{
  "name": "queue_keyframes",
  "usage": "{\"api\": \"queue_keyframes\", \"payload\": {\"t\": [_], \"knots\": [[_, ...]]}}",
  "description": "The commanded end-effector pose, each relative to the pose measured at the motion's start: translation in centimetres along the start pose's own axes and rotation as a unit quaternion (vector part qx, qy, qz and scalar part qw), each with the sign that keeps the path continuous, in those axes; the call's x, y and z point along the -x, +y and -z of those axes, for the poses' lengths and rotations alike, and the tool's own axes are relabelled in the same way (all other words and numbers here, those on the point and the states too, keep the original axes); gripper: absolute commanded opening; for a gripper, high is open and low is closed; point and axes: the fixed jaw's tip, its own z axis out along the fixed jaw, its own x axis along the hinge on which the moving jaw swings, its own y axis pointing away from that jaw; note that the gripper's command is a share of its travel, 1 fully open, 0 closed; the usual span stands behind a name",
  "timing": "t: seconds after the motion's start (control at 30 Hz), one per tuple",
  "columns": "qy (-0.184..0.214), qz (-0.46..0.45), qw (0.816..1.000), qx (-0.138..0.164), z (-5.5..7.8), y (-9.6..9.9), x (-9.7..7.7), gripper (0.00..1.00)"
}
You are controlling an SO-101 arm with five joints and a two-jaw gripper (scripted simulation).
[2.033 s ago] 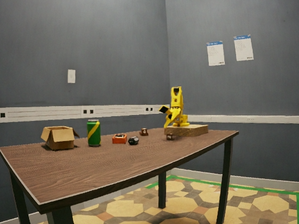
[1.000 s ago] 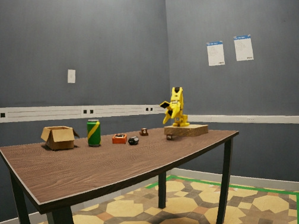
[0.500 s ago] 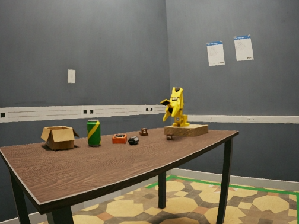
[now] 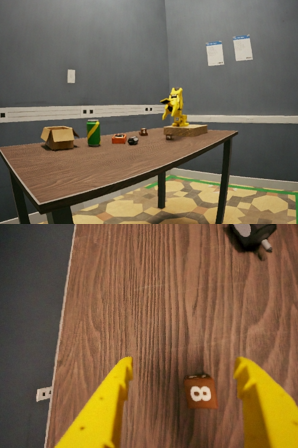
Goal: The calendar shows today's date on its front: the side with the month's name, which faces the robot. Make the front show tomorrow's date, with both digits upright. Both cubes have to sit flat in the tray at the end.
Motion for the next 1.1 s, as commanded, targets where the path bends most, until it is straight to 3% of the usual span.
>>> {"api": "queue_keyframes", "payload": {"t": [0.0,0.53,0.6,0.63,1.07], "knots": [[0.088,0.03,0.995,-0.032,-0.1,-0.2,-0.8,0.35],[0.197,0.048,0.976,-0.082,-0.8,-1.7,-3.6,0.35],[0.197,0.048,0.976,-0.082,-0.8,-1.7,-3.6,0.35],[0.223,0.053,0.969,-0.093,-0.9,-2.0,-4.2,0.35],[0.335,0.078,0.929,-0.134,-1.4,-3.0,-6.5,0.35]]}}
